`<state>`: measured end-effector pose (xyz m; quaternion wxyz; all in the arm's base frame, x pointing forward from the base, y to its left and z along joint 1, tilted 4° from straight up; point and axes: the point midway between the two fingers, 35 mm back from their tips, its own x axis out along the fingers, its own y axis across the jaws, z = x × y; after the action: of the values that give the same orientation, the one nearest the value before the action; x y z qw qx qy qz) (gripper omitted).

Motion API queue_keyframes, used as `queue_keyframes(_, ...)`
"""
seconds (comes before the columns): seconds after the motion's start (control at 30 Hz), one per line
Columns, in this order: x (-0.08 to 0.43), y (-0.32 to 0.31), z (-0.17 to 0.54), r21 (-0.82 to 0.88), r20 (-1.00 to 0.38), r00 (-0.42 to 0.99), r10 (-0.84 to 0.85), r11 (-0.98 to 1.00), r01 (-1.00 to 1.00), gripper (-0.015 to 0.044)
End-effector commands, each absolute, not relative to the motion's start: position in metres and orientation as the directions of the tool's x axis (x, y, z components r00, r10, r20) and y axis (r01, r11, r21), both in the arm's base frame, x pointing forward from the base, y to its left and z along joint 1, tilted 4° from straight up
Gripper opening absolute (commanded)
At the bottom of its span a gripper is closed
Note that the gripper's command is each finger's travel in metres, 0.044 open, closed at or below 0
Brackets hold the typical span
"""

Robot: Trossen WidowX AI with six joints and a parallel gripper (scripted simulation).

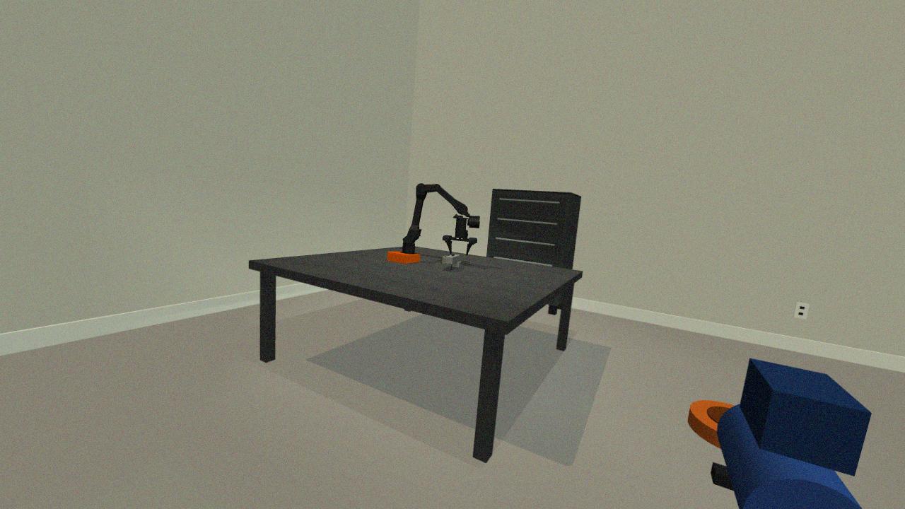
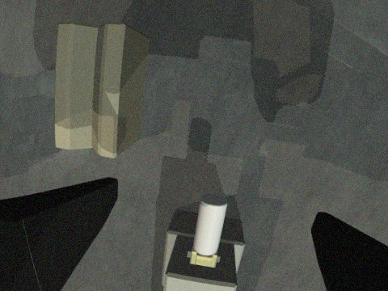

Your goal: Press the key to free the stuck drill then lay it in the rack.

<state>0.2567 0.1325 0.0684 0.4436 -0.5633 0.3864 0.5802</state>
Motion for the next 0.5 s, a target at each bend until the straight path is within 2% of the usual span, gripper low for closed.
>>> queue_keyframes(0.0, 0.257, 0.131, 0.064, -0.051, -0.997, 0.029, 0.075, -0.312, -0.949, 0.0440)
queue_keyframes(0.47, 0.261, 0.127, 0.041, -0.051, -0.997, 0.029, 0.075, -0.312, -0.949, 0.0440)
